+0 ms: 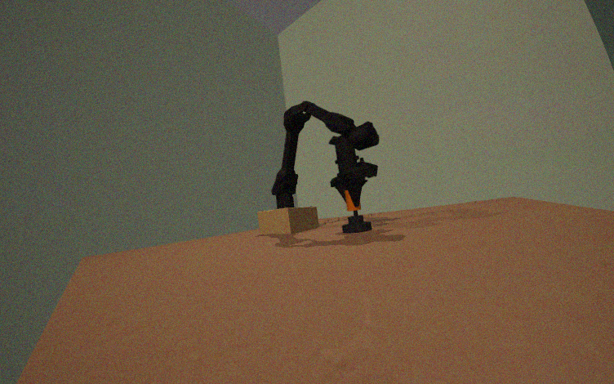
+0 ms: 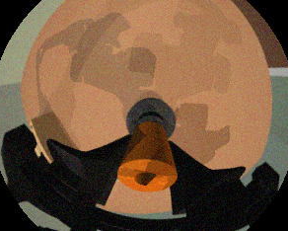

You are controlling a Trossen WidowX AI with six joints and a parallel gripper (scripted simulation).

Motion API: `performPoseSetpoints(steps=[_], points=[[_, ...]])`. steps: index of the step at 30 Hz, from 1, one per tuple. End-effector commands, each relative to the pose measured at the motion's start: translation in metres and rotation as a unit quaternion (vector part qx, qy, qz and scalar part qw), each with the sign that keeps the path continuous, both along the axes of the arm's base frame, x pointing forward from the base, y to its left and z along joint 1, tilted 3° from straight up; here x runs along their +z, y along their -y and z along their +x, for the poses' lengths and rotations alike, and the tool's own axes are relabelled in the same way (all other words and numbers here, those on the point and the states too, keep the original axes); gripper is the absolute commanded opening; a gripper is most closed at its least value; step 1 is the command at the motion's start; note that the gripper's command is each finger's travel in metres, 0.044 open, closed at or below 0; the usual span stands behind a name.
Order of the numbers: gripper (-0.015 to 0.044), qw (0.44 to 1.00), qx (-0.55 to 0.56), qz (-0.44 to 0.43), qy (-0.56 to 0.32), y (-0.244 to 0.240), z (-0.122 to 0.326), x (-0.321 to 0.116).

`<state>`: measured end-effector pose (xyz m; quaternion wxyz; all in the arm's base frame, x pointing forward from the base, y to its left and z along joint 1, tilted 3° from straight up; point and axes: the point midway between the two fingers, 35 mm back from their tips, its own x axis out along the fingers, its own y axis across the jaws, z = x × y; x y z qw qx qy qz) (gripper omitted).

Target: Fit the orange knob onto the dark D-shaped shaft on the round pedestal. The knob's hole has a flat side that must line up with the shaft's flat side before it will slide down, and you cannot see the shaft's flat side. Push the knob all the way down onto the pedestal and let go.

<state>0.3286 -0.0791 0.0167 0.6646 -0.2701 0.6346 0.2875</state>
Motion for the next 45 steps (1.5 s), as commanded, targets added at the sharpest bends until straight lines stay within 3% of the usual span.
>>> performPoseSetpoints(steps=[1, 11, 18, 45], points=[[0.0000, 1.000, 0.004, 0.000, 0.002, 0.0000, 0.0020, -0.0004], [0.0000, 1.000, 0.008, -0.001, 0.003, 0.0003, 0.0041, 0.0045], [0.0000, 0.994, 0.108, -0.004, 0.006, 0.0003, 0.0036, 0.0021], [0.0000, 0.994, 0.113, -0.004, 0.007, 0.0000, 0.0023, 0.0043]])
